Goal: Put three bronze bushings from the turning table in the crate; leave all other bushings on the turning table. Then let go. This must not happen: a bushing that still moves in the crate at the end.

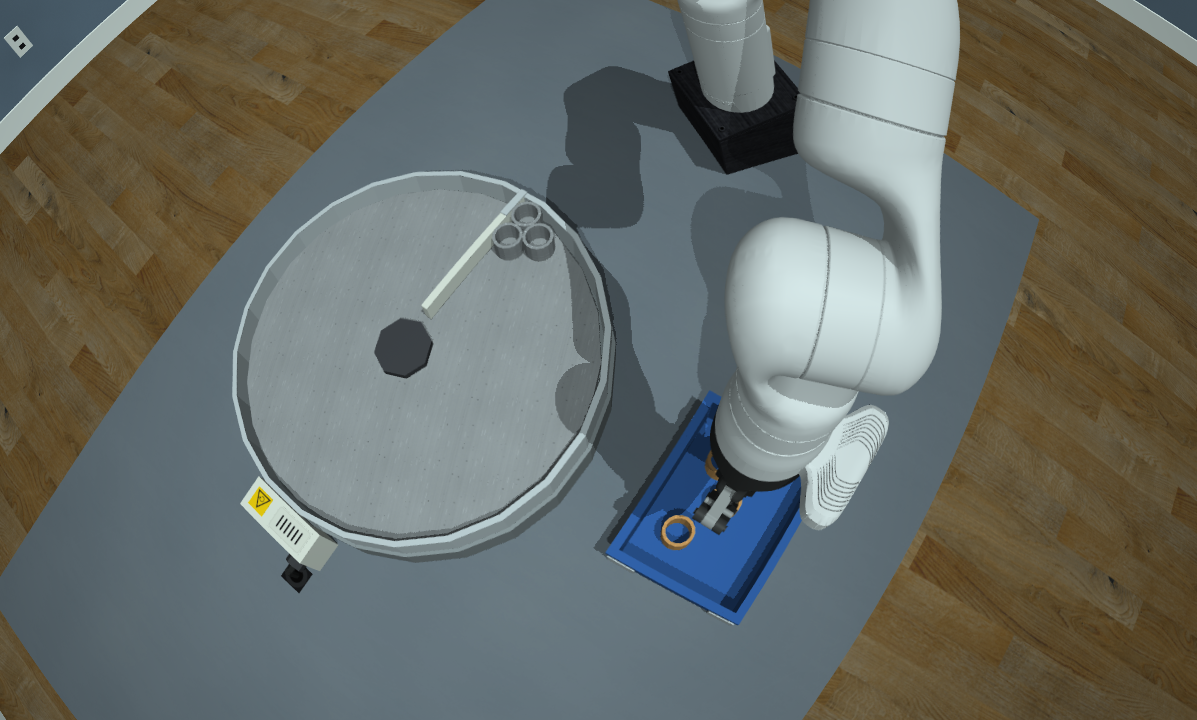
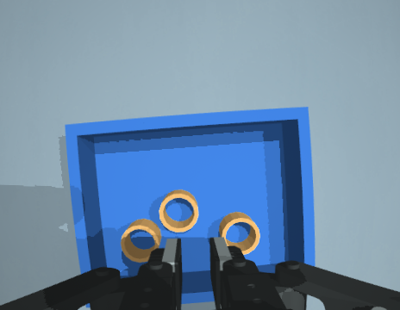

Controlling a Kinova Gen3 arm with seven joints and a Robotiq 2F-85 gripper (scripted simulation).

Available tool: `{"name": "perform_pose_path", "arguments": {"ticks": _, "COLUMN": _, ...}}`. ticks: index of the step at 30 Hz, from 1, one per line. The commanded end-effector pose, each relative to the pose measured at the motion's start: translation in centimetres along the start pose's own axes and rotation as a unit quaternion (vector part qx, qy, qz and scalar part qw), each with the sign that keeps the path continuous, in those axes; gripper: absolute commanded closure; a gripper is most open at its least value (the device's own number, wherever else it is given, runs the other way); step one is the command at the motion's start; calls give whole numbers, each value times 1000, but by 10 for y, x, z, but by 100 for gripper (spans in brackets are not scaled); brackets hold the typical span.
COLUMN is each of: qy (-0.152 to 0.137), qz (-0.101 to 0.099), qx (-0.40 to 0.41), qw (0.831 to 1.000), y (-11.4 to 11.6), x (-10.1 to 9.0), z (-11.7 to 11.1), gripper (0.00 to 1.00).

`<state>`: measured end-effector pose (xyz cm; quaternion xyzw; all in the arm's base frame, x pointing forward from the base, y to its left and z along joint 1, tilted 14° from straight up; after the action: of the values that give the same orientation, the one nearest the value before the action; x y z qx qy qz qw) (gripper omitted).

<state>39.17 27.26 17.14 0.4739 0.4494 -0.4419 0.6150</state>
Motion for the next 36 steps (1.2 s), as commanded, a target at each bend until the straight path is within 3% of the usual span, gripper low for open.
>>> {"name": "perform_pose_path", "arguments": {"ticks": 1, "qy": 1, "qz": 1, "qx": 0, "qw": 1000, "y": 0, "x": -1, "z": 0, "gripper": 84}}
{"name": "perform_pose_path", "arguments": {"ticks": 3, "qy": 1, "qz": 1, "qx": 0, "qw": 1000, "y": 0, "x": -1, "z": 0, "gripper": 84}}
{"name": "perform_pose_path", "arguments": {"ticks": 4, "qy": 1, "qz": 1, "qx": 0, "qw": 1000, "y": 0, "x": -1, "z": 0, "gripper": 0}}
{"name": "perform_pose_path", "arguments": {"ticks": 36, "qy": 1, "qz": 1, "qx": 0, "qw": 1000, "y": 0, "x": -1, "z": 0, "gripper": 0}}
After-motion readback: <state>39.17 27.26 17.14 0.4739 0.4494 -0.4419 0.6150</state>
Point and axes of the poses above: the point where the finger pads meet when closed, its own x axis out along the fingers, its own y axis across the jaws, z = x × y, the point moved 6 cm from there along -x, back along the fingers, and after that the axes turned 6 degrees about -x, right-handed, at the moved point
